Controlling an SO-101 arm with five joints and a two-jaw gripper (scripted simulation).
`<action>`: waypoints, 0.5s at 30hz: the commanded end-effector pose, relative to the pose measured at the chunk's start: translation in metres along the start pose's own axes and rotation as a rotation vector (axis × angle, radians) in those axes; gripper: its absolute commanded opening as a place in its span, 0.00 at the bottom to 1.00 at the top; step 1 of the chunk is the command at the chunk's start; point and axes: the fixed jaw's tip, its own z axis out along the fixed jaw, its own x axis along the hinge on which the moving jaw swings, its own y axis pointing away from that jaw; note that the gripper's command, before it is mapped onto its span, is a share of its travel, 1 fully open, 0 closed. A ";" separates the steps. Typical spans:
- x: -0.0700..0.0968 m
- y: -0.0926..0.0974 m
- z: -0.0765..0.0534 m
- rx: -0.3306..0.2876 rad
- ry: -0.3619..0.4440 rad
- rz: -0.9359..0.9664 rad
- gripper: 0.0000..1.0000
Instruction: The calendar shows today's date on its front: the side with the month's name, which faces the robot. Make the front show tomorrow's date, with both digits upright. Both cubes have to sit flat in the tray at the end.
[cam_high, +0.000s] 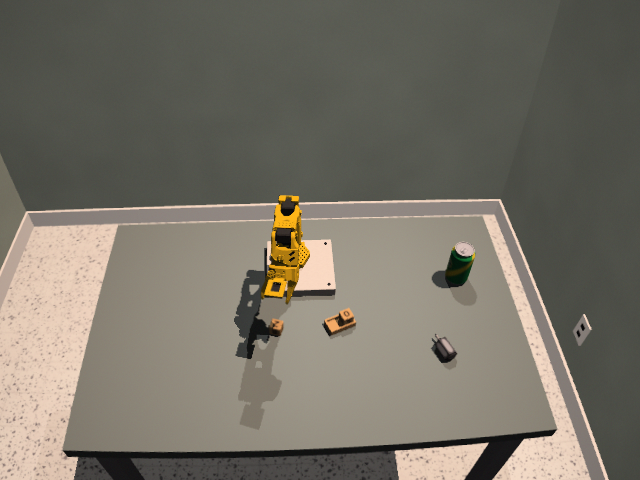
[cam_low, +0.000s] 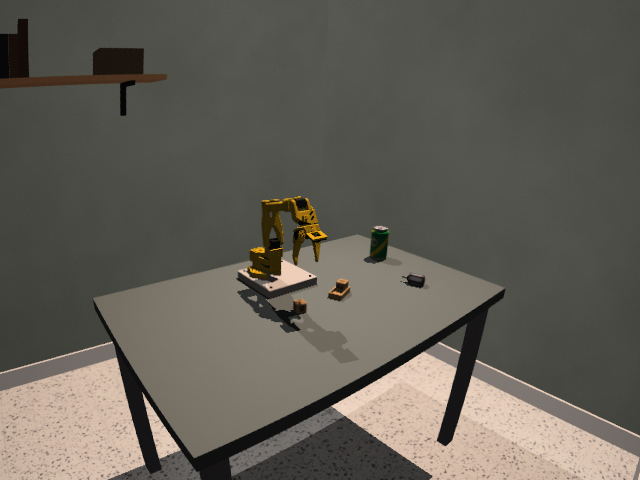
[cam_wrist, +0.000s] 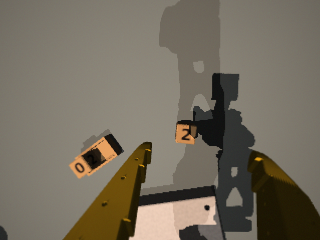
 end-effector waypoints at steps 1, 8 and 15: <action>0.003 -0.003 0.007 0.009 0.028 0.016 0.35; 0.022 -0.007 0.038 0.044 0.200 0.016 0.35; 0.043 -0.011 0.062 0.074 0.348 0.016 0.35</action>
